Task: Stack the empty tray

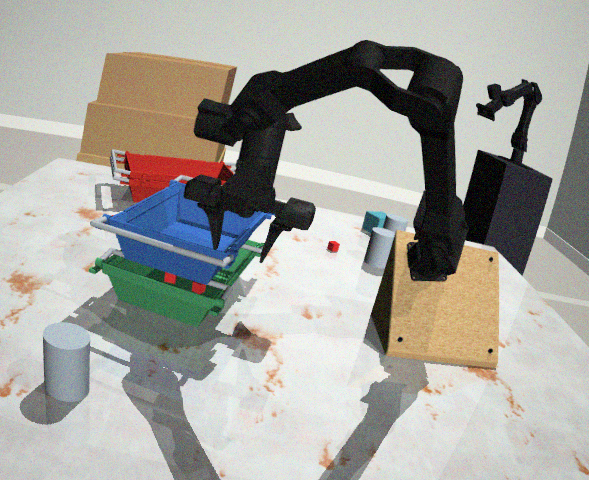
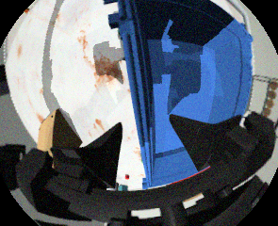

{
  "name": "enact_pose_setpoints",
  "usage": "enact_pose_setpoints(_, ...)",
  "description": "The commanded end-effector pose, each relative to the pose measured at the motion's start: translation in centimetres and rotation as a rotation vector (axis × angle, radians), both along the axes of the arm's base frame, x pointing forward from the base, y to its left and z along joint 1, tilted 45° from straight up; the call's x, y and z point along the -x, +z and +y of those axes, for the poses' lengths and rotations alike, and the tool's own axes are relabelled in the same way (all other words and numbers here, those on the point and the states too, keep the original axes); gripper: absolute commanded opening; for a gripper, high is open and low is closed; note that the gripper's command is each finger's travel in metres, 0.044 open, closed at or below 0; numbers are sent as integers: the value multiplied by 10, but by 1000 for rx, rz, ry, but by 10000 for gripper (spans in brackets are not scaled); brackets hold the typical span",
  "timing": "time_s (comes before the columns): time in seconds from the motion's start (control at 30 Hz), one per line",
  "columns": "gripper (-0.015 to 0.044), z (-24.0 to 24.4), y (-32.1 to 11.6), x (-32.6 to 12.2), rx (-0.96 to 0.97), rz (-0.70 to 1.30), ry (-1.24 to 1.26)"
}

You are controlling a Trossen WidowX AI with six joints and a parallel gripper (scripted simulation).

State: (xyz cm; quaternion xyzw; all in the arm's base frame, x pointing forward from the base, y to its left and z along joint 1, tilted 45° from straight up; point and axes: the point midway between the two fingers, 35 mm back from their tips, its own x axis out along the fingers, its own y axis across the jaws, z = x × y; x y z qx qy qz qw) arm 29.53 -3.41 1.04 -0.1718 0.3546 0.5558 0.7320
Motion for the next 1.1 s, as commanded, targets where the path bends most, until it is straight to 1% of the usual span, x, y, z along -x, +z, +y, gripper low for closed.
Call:
enact_pose_setpoints(0.0,396,0,0,0,-2,-2,-2)
enact_pose_setpoints(0.1,440,0,0,0,-2,-2,-2)
enact_pose_setpoints(0.43,440,-8,6,0,2,0,-1)
enact_pose_setpoints(0.93,440,-74,74,13,3,1,-2)
enact_pose_setpoints(1.07,440,-77,77,15,2,1,-2)
